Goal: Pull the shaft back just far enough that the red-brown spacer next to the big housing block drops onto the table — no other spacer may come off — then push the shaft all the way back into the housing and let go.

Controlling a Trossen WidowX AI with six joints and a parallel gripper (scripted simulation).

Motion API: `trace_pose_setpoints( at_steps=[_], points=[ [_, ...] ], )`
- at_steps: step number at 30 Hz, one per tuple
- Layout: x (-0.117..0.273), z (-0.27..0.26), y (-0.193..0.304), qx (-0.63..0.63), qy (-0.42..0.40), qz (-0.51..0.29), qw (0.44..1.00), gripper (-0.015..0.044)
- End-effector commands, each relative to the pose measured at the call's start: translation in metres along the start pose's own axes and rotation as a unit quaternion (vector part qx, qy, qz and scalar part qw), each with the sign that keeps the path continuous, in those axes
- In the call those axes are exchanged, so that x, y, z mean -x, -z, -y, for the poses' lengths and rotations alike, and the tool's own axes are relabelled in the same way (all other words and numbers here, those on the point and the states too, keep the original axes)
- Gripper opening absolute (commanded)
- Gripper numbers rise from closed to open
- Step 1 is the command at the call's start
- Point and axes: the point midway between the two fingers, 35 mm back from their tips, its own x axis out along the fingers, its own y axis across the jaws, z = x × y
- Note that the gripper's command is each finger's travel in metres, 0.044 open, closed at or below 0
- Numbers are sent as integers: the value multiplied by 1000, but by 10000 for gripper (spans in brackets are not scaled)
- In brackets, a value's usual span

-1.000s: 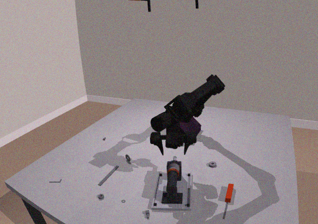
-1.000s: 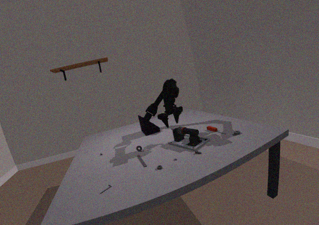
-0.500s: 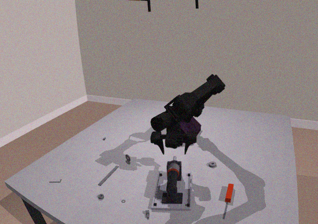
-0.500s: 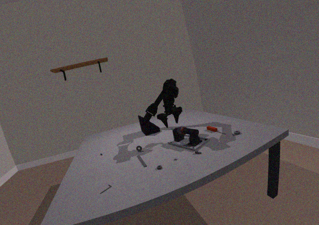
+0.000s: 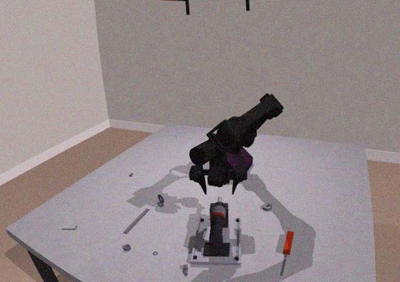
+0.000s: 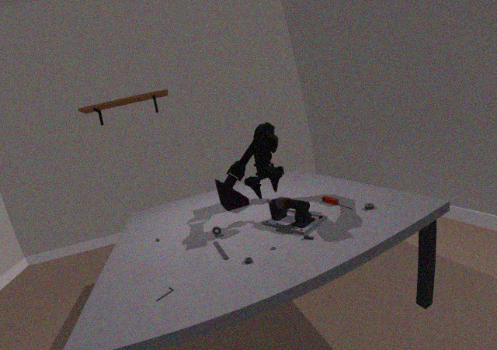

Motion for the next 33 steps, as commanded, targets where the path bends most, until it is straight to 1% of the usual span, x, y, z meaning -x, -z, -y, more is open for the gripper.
trace_pose_setpoints(
  at_steps=[1,33],
  points=[
    [0,-1,0,-3,-3,1,1000,440],
    [0,-1,-6,-3,-3,1,1000,440]
  ],
)
